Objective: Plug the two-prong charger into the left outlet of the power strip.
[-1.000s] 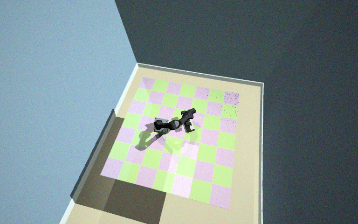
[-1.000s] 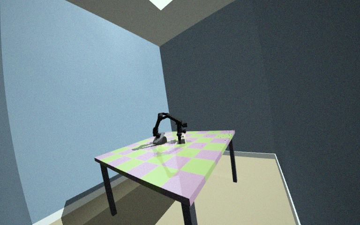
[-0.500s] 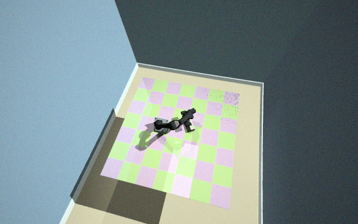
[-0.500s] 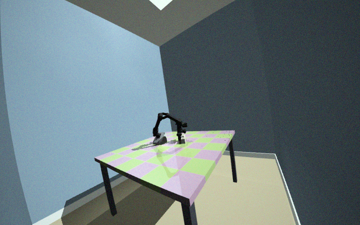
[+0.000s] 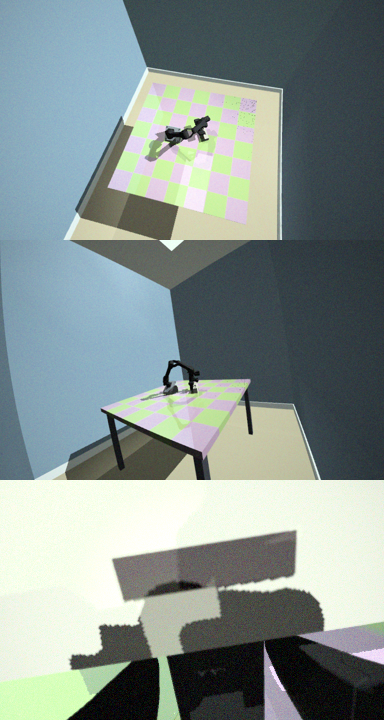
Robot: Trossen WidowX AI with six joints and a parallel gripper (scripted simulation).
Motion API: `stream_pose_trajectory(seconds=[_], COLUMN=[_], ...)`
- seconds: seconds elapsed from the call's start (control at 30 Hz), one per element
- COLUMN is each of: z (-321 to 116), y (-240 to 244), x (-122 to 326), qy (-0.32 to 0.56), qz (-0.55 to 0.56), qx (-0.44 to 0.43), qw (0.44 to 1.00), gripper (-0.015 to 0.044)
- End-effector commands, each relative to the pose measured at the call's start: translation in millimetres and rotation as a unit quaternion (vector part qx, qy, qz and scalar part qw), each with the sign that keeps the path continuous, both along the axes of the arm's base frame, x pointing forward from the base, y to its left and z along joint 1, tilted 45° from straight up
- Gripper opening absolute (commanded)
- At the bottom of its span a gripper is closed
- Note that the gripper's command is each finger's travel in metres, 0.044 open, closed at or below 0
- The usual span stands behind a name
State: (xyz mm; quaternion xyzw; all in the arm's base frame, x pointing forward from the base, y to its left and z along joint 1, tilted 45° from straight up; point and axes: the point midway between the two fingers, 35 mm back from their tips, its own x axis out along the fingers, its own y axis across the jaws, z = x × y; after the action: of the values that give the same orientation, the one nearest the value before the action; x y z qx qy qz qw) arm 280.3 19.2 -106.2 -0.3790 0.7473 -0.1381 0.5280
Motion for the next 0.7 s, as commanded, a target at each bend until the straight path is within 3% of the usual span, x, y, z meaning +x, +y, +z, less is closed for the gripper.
stream_pose_trajectory(seconds=[0.0,0.13,0.67], z=[-0.1,0.0,1.6], y=[0.1,0.0,-1.2], x=[0.2,0.1,-4.4], qy=[-0.001,-0.001,-0.003], qz=[0.000,0.000,0.001], qx=[0.000,0.000,0.001], qw=[1.000,1.000,1.000], gripper=[0.0341,0.0440,0.0440])
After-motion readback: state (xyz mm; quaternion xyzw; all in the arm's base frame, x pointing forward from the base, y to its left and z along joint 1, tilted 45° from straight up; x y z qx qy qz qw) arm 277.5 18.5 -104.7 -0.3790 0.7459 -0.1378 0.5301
